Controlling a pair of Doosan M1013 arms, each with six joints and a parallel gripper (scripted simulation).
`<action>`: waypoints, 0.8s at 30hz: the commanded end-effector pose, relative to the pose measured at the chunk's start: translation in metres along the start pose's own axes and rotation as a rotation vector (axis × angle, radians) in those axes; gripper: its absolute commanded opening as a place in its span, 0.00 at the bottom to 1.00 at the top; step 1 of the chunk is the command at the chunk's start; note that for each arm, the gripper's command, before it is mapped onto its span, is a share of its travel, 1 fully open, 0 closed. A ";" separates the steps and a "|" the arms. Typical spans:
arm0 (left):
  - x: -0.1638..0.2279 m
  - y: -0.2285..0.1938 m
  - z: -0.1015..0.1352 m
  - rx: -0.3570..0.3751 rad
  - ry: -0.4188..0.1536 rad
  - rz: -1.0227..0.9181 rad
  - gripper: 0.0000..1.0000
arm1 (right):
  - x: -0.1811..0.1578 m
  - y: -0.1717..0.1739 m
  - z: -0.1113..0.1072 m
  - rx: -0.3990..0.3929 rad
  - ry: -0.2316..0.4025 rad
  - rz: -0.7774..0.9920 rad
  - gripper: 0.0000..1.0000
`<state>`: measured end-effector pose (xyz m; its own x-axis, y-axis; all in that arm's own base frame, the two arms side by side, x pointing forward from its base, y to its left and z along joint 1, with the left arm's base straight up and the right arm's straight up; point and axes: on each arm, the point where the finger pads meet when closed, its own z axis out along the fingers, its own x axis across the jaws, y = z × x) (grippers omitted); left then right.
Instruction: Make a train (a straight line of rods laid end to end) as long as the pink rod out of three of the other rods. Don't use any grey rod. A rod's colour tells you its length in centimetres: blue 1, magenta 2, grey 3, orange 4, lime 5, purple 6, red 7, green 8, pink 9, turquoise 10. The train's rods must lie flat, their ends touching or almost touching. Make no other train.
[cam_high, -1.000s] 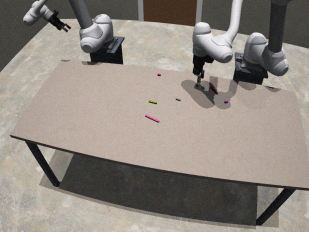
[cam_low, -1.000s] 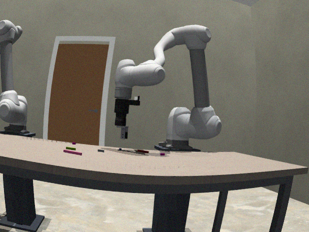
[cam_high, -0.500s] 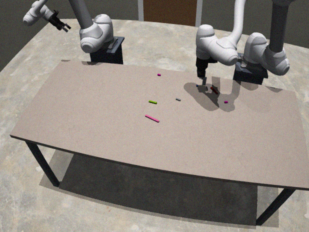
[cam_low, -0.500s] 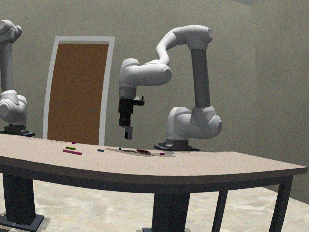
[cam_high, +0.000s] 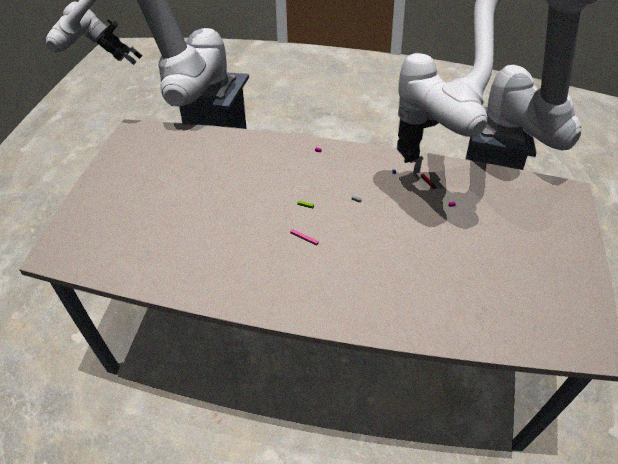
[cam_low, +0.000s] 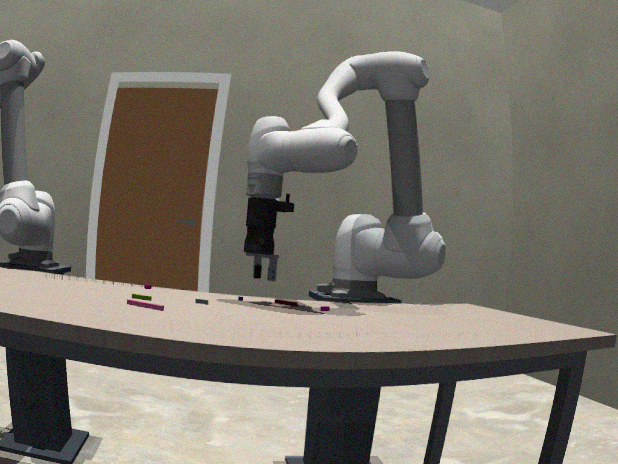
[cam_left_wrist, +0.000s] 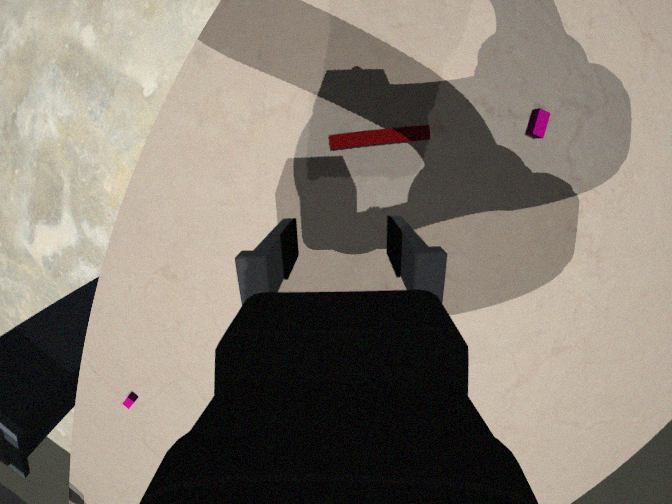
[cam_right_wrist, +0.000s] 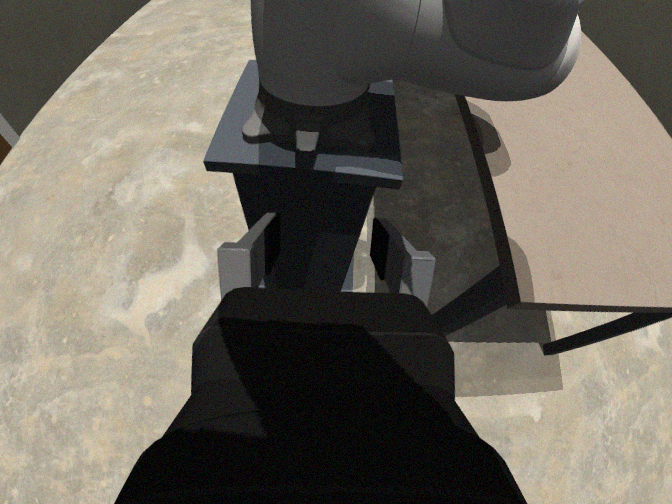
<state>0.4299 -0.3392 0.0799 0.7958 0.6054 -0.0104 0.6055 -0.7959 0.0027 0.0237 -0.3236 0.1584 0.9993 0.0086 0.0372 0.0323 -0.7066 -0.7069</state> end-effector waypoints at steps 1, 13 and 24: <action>0.006 -0.001 -0.001 0.001 0.011 -0.141 1.00 | 0.000 0.000 -0.001 -0.001 0.000 0.000 1.00; 0.007 -0.002 -0.001 0.001 0.011 -0.165 1.00 | 0.000 0.000 -0.001 -0.001 0.000 0.000 1.00; 0.007 -0.002 -0.001 0.001 0.011 -0.165 1.00 | 0.000 0.000 -0.001 -0.001 0.000 0.000 1.00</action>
<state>0.4342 -0.3333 0.0799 0.6852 0.7283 -0.0004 0.7283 -0.6852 0.0000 0.0237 -0.3236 0.1584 0.9993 0.0086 0.0372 0.0323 -0.7066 -0.7069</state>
